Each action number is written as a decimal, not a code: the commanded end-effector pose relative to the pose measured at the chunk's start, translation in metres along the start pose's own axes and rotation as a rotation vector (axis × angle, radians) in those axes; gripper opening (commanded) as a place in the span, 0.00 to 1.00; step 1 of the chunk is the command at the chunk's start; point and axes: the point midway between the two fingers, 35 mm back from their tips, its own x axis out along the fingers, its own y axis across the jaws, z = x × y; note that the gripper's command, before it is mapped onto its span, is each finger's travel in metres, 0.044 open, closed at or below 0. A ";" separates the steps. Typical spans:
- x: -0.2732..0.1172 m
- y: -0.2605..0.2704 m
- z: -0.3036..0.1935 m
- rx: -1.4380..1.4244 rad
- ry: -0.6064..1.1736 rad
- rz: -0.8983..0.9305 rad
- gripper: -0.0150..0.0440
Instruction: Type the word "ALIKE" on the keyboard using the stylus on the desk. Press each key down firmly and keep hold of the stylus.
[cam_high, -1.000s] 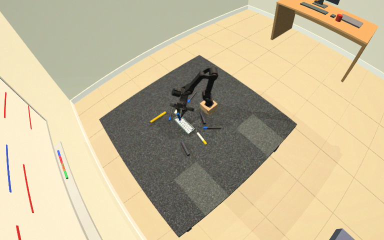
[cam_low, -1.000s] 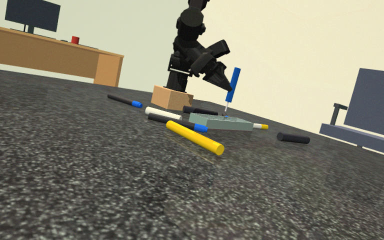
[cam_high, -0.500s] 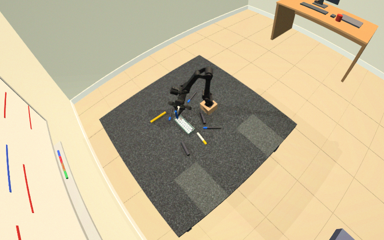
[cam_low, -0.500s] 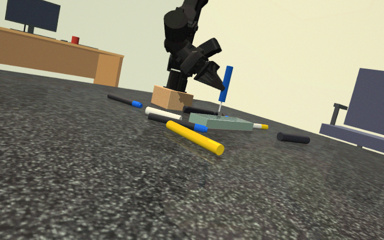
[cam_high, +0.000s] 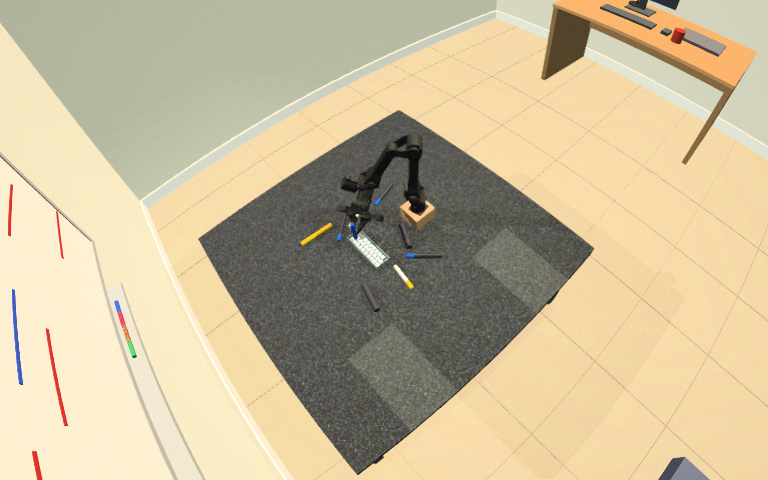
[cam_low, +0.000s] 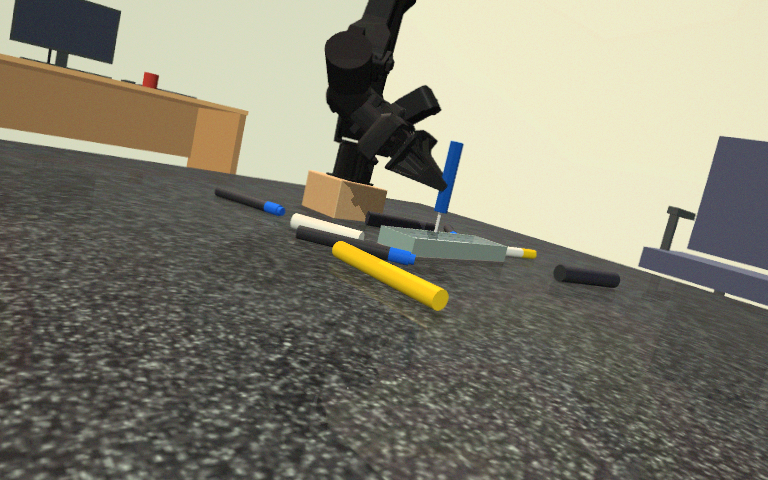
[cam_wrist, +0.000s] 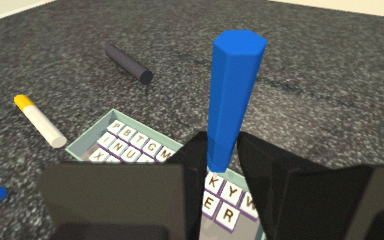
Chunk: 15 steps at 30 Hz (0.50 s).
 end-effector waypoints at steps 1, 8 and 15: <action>0.000 0.001 -0.001 -0.002 -0.004 0.004 0.25; 0.000 0.001 -0.001 -0.002 -0.004 0.004 0.25; 0.003 0.000 0.000 -0.002 -0.004 0.004 0.39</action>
